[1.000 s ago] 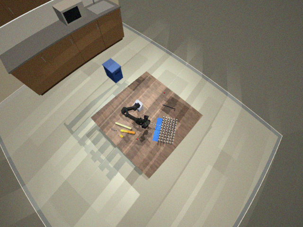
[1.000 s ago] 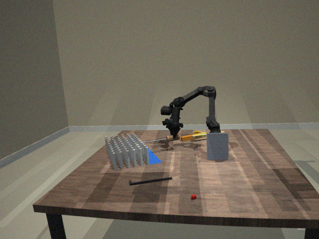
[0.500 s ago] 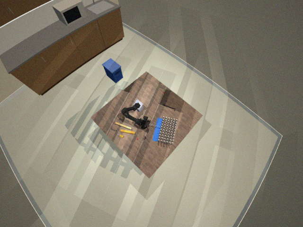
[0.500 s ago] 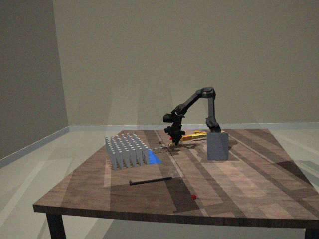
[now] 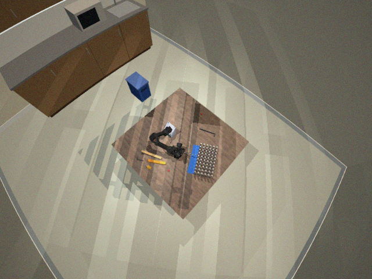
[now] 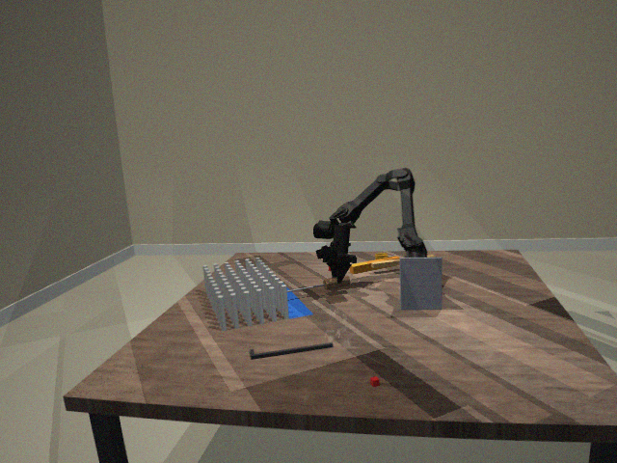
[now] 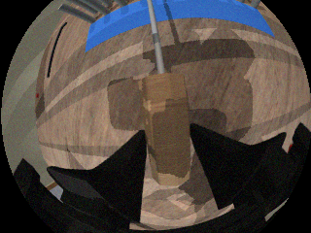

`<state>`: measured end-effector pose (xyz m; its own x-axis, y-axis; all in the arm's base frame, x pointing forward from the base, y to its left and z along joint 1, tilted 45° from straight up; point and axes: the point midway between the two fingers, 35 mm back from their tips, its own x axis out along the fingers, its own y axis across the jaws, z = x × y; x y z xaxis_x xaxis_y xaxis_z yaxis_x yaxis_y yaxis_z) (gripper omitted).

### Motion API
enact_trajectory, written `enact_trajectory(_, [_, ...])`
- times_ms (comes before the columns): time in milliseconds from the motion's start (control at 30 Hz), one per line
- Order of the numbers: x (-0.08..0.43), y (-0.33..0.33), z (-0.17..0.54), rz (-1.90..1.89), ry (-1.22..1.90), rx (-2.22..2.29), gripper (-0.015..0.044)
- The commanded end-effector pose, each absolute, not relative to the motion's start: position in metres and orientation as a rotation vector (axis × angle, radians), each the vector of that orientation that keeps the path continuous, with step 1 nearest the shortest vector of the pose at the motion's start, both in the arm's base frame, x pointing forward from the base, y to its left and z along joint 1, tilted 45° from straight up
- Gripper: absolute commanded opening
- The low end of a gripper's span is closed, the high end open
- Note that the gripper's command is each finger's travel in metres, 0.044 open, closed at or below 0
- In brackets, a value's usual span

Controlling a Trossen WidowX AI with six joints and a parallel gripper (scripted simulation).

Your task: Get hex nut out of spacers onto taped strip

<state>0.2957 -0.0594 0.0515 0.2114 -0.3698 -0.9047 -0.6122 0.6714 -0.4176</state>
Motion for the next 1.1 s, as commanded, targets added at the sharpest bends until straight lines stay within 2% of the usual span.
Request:
enact_trajectory(0, [0.301,-0.056,0.050,0.207,1.395,-0.884,0.0000])
enact_trajectory(1067, [0.318,-0.047,0.044,0.205,1.392,-0.882,0.0000])
